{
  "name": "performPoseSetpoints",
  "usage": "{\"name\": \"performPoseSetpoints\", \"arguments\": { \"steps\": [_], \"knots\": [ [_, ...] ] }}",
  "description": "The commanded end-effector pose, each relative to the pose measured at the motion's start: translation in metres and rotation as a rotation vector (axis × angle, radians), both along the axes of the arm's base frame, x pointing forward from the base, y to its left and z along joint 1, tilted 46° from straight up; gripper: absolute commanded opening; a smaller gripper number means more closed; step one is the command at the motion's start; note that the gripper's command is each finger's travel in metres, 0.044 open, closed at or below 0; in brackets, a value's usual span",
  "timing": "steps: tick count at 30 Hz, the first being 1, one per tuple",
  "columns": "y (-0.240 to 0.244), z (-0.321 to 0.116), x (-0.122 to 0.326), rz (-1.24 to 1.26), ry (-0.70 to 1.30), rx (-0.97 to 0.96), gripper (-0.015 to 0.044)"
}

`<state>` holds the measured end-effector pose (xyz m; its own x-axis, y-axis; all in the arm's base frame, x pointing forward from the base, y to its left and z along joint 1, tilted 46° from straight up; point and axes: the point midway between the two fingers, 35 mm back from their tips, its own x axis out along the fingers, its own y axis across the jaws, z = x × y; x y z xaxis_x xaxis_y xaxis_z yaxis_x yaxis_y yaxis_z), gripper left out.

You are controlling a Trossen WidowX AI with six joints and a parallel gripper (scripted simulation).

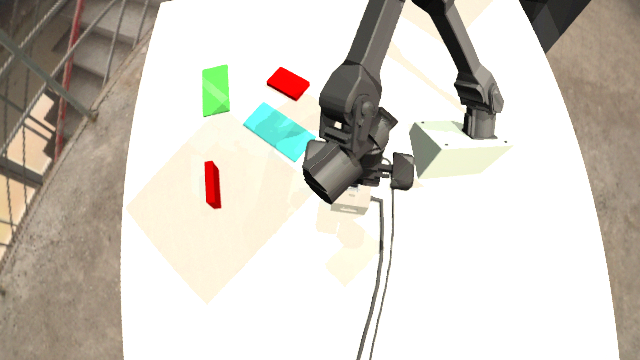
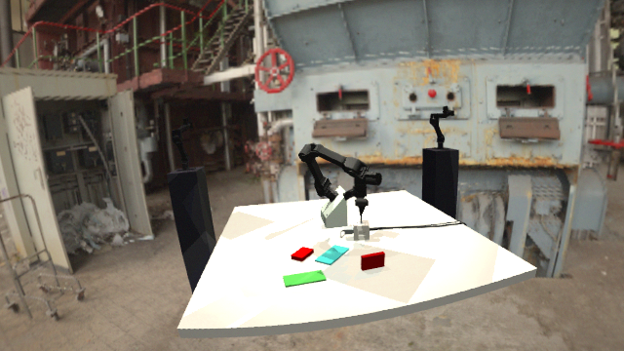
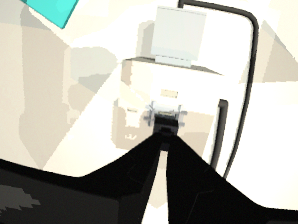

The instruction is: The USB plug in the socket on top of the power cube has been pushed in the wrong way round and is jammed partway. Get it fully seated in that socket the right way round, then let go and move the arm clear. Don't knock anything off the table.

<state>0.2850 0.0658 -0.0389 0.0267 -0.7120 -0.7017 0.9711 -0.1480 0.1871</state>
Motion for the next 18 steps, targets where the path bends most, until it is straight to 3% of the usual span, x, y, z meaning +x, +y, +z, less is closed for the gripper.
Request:
{"name": "performPoseSetpoints", "arguments": {
  "steps": [1, 18],
  "knots": [
    [-0.0009, -0.0005, 0.0004, 0.004, 0.000, -0.003, 0.0000],
    [-0.0024, -0.0019, 0.0005, 0.004, 0.000, -0.003, 0.0000]
  ]
}}
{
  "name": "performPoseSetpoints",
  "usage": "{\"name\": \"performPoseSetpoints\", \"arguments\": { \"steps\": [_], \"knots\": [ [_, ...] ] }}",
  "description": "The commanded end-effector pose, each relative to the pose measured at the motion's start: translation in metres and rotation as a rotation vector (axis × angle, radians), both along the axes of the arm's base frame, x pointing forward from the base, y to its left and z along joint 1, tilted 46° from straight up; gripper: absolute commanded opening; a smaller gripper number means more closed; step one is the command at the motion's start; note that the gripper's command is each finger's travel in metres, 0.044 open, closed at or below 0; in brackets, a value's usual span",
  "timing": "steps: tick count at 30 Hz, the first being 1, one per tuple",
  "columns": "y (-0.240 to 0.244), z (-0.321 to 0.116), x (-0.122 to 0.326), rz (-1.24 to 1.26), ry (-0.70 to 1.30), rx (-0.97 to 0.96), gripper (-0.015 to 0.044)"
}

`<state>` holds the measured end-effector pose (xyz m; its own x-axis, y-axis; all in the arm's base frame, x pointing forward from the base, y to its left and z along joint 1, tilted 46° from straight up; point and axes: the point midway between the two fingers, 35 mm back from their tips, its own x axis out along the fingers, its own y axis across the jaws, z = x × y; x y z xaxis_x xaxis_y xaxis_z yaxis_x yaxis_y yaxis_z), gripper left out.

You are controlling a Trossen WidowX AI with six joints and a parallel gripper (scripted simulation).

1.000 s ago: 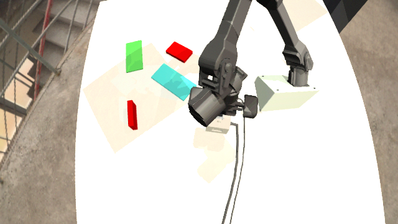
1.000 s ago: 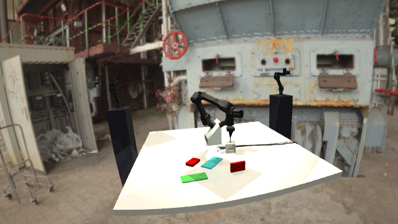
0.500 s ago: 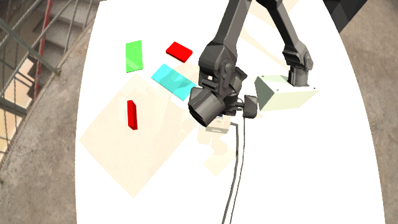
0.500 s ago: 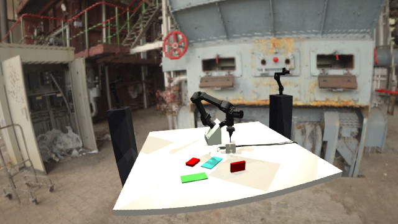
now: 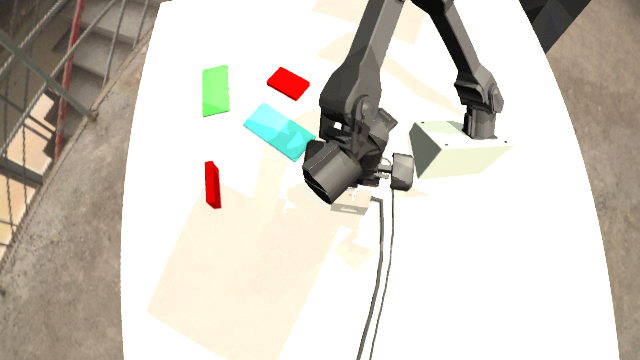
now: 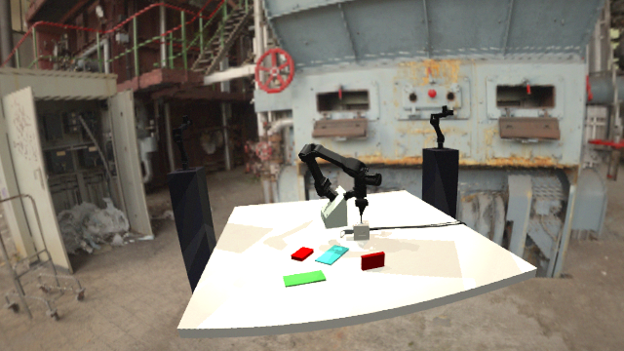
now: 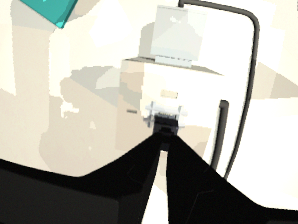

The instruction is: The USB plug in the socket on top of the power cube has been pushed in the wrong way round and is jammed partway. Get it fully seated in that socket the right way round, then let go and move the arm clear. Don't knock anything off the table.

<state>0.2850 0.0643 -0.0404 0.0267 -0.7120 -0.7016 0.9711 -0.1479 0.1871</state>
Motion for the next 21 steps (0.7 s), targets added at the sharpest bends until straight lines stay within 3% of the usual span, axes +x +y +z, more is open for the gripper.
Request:
{"name": "performPoseSetpoints", "arguments": {
  "steps": [1, 21],
  "knots": [
    [-0.0009, -0.0005, 0.0004, 0.004, 0.000, -0.003, 0.0000],
    [-0.0026, -0.0022, 0.0005, 0.004, 0.000, -0.003, 0.0000]
  ]
}}
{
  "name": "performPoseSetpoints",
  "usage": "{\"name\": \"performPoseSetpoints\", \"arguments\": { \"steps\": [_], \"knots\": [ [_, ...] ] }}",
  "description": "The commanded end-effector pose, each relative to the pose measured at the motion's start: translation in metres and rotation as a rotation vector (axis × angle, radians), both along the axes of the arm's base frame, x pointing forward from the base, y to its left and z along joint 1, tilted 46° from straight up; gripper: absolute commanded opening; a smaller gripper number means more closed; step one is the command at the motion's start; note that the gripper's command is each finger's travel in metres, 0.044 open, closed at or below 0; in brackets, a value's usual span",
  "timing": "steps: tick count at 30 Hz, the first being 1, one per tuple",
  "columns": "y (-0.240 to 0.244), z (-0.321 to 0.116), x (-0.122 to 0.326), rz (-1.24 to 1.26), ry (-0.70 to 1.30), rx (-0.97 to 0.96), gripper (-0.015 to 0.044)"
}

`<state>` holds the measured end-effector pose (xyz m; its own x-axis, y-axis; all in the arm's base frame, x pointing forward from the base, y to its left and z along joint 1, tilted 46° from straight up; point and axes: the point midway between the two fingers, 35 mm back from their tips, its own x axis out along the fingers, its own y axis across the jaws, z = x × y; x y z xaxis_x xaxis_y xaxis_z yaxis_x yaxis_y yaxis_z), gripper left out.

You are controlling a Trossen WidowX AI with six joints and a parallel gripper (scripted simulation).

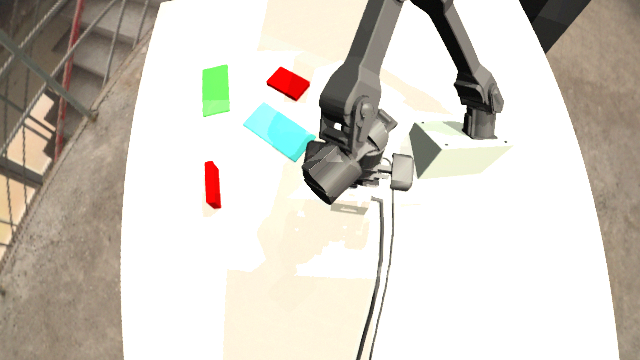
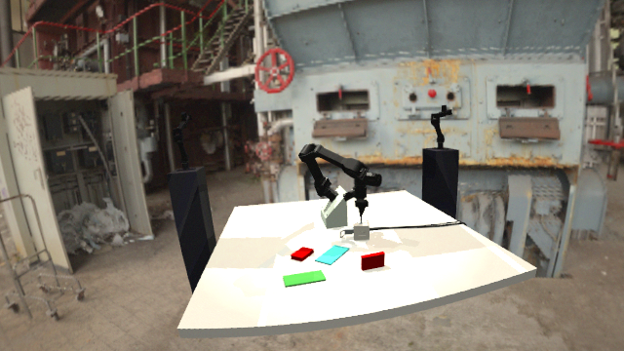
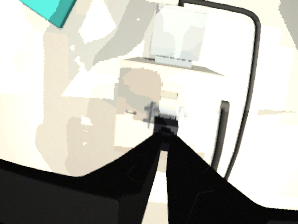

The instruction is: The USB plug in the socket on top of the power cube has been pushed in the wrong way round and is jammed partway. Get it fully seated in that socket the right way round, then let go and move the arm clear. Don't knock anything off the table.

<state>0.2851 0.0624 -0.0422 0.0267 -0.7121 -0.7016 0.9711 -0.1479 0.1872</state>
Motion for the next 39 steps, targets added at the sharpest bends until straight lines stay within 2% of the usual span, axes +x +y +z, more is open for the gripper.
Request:
{"name": "performPoseSetpoints", "arguments": {
  "steps": [1, 39],
  "knots": [
    [-0.0009, -0.0005, 0.0004, 0.004, 0.000, -0.003, 0.0000],
    [-0.0042, -0.0037, 0.0005, 0.004, 0.000, -0.003, 0.0000]
  ]
}}
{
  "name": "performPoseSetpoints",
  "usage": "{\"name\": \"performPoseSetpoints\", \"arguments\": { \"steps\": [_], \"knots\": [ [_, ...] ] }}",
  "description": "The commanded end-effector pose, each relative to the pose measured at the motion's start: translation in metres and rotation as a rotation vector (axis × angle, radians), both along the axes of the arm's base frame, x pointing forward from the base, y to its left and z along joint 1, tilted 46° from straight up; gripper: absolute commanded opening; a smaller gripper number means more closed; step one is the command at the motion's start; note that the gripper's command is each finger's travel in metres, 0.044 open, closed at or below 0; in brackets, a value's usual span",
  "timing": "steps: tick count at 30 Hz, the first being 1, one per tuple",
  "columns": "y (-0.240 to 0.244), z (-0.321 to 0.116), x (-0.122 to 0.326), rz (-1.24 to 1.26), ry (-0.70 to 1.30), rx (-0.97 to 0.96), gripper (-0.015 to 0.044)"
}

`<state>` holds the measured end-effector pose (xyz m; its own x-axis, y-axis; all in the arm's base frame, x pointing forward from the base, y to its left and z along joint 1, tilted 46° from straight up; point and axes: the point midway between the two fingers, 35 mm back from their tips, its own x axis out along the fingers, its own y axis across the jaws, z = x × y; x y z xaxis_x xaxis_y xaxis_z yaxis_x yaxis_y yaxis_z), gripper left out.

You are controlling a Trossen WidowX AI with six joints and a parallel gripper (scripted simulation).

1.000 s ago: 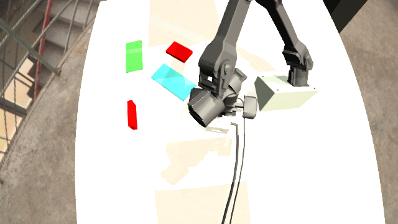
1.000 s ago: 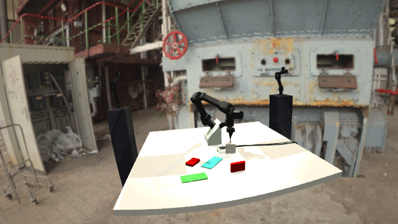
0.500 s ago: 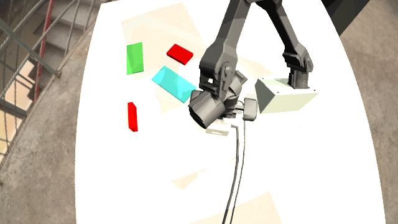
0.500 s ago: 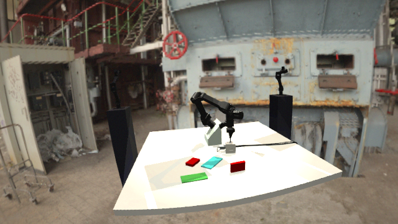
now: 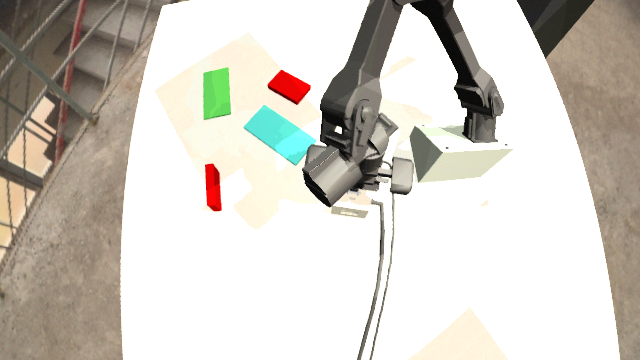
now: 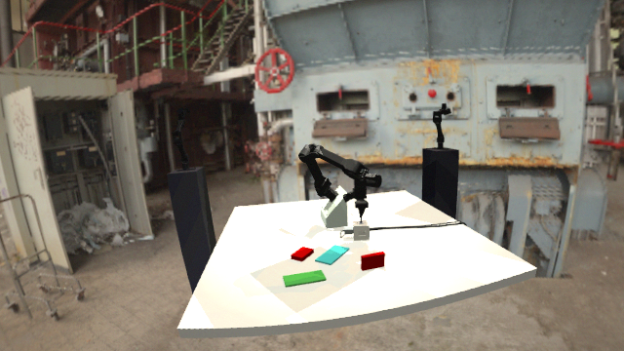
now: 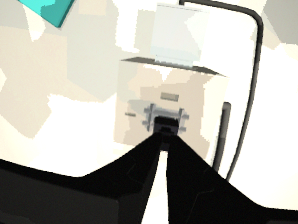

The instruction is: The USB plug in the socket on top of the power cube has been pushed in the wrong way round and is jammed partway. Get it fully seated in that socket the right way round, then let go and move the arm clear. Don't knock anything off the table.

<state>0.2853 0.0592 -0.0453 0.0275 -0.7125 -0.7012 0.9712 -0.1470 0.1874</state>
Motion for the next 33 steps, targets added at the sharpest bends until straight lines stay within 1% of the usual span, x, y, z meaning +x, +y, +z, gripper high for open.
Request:
{"name": "performPoseSetpoints", "arguments": {
  "steps": [1, 33],
  "knots": [
    [-0.0011, -0.0007, 0.0004, 0.003, 0.000, -0.002, 0.0000],
    [-0.0038, -0.0033, 0.0005, 0.003, 0.000, -0.003, 0.0000]
  ]
}}
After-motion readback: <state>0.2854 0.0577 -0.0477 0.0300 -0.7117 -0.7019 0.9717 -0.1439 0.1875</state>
